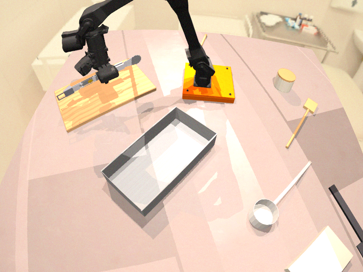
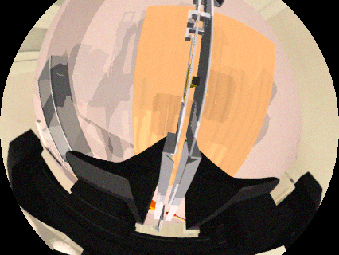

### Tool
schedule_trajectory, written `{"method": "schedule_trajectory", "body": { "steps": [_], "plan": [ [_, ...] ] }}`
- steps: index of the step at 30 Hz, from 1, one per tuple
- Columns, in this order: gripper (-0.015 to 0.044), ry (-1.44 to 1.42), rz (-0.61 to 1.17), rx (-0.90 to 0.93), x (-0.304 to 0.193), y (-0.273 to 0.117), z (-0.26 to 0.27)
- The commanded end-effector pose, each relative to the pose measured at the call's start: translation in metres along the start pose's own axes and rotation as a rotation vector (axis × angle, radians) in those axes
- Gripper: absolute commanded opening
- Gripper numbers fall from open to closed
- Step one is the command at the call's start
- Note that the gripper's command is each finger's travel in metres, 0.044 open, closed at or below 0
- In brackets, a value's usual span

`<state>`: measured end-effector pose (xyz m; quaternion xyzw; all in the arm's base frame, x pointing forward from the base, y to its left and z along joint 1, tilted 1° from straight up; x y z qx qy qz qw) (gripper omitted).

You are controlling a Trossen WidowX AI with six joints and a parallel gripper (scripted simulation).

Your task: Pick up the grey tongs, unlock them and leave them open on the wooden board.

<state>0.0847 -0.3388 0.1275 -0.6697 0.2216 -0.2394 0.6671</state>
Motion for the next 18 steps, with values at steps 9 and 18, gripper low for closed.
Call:
{"method": "schedule_trajectory", "body": {
  "steps": [9, 18],
  "plan": [
    [-0.0150, -0.010, -0.003, -0.015, 0.003, 0.002, -0.002],
    [-0.0150, -0.010, -0.003, -0.015, 0.003, 0.016, -0.003]
  ]
}}
Point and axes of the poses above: the point midway between the two fingers, 35 mm back from their tips, its own y axis out along the fingers, its own z axis across the jaws, x = y × z, the point moved 4 cm from there along -y, back along the fingers, and after that the axes turned 13 degrees about -y, right-handed, at the moved point
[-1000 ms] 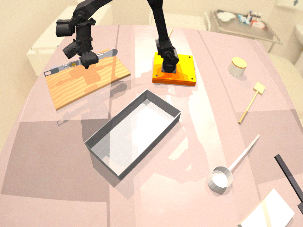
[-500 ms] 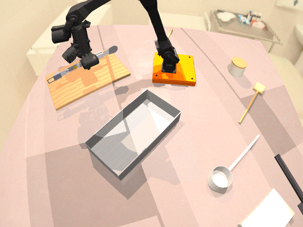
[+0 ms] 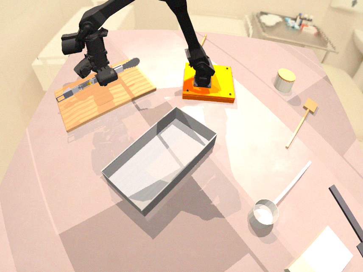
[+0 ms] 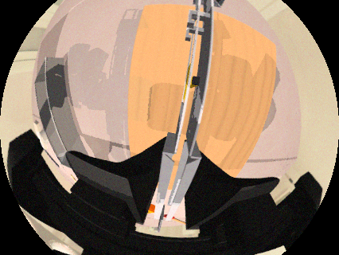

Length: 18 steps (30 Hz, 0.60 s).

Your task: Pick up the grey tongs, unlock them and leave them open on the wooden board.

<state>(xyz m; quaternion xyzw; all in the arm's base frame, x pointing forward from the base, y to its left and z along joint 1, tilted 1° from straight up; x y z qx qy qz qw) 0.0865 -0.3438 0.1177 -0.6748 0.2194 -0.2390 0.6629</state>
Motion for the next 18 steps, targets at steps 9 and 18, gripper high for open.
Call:
{"method": "schedule_trajectory", "body": {
  "steps": [9, 18],
  "plan": [
    [-0.0150, -0.006, 0.004, -0.003, -0.001, 0.019, 0.000],
    [-0.0019, 0.000, 0.001, 0.001, -0.001, 0.017, 0.000]
  ]
}}
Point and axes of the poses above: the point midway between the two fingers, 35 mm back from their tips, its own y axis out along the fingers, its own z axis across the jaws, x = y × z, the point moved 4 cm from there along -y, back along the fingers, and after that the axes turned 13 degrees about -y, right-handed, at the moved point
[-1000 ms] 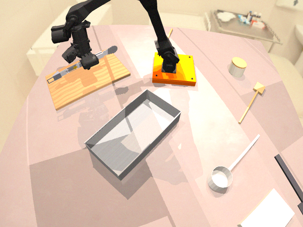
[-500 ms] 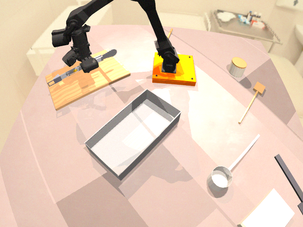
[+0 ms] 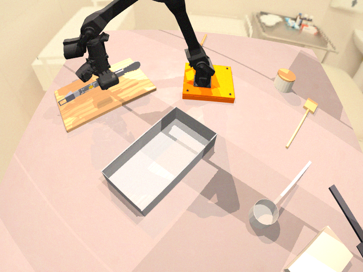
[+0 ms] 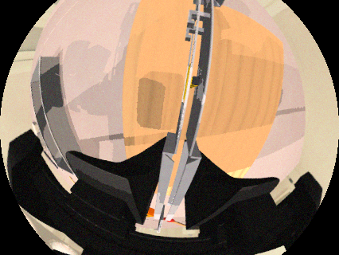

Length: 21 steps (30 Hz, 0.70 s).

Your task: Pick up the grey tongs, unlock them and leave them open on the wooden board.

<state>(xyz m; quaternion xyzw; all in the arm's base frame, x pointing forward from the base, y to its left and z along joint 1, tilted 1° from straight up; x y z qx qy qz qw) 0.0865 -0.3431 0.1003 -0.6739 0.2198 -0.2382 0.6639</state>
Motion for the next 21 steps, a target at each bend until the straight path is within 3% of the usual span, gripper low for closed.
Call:
{"method": "schedule_trajectory", "body": {
  "steps": [1, 17, 21],
  "plan": [
    [0.0007, 0.000, -0.001, -0.001, 0.0002, -0.0005, -0.0002],
    [0.0427, 0.000, -0.001, -0.001, 0.0002, -0.0005, -0.0002],
    [0.0440, 0.000, -0.001, -0.001, 0.0002, -0.0005, -0.0002]
  ]
}}
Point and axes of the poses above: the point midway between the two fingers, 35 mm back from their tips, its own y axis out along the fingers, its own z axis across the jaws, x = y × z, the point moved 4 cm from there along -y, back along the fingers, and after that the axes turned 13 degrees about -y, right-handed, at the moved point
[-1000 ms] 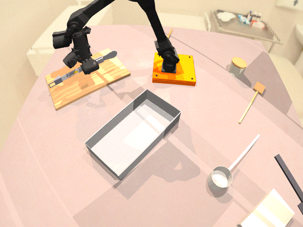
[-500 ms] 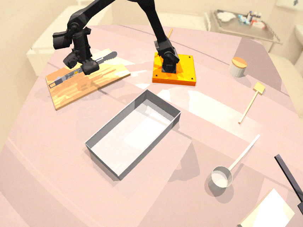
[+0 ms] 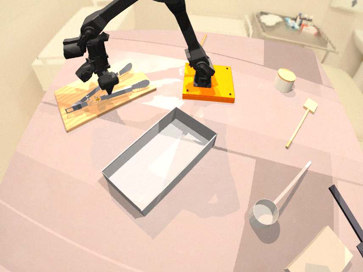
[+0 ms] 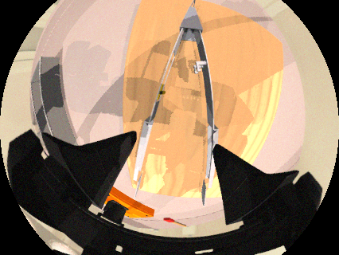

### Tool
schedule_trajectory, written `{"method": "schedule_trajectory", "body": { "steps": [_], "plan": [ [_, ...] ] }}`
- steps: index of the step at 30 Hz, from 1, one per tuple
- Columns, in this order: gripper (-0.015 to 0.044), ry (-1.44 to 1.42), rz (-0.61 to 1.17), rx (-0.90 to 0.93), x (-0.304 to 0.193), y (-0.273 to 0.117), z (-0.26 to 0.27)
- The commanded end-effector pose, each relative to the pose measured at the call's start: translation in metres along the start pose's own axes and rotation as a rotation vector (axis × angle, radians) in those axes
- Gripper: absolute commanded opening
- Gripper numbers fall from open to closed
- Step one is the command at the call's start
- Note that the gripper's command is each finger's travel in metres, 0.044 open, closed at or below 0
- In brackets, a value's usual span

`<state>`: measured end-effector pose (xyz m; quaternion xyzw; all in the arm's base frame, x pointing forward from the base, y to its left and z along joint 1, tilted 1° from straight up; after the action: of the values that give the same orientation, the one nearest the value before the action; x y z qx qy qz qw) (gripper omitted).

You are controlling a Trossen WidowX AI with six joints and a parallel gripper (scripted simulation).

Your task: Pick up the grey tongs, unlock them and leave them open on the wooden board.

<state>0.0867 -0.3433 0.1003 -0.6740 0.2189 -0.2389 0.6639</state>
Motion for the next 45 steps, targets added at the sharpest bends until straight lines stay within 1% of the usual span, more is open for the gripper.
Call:
{"method": "schedule_trajectory", "body": {
  "steps": [1, 5, 11, 13, 21, 24, 26, 28, 45],
  "plan": [
    [0.0440, 0.000, 0.001, -0.001, 0.001, -0.001, 0.002],
    [0.0440, -0.001, 0.001, 0.000, 0.015, -0.009, 0.036],
    [0.0440, -0.004, 0.000, 0.005, 0.033, -0.027, 0.124],
    [0.0440, -0.005, 0.000, 0.006, 0.033, -0.032, 0.144],
    [0.0440, -0.005, 0.000, 0.007, 0.033, -0.034, 0.147],
    [0.0440, -0.009, -0.003, 0.007, 0.033, -0.051, 0.145],
    [0.0440, -0.014, -0.007, 0.007, 0.032, -0.072, 0.142],
    [0.0440, -0.016, -0.009, 0.008, 0.031, -0.081, 0.142],
    [0.0440, -0.016, -0.009, 0.008, 0.031, -0.083, 0.142]
  ]
}}
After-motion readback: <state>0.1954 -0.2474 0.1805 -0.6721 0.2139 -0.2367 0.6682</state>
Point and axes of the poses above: the point midway between the two fingers, 35 mm back from their tips, its own y axis out along the fingers, its own z axis across the jaws, x = y × z, the point moved 4 cm from there along -y, back along the fingers, and after that the axes turned 13 degrees about -y, right-handed, at the moved point
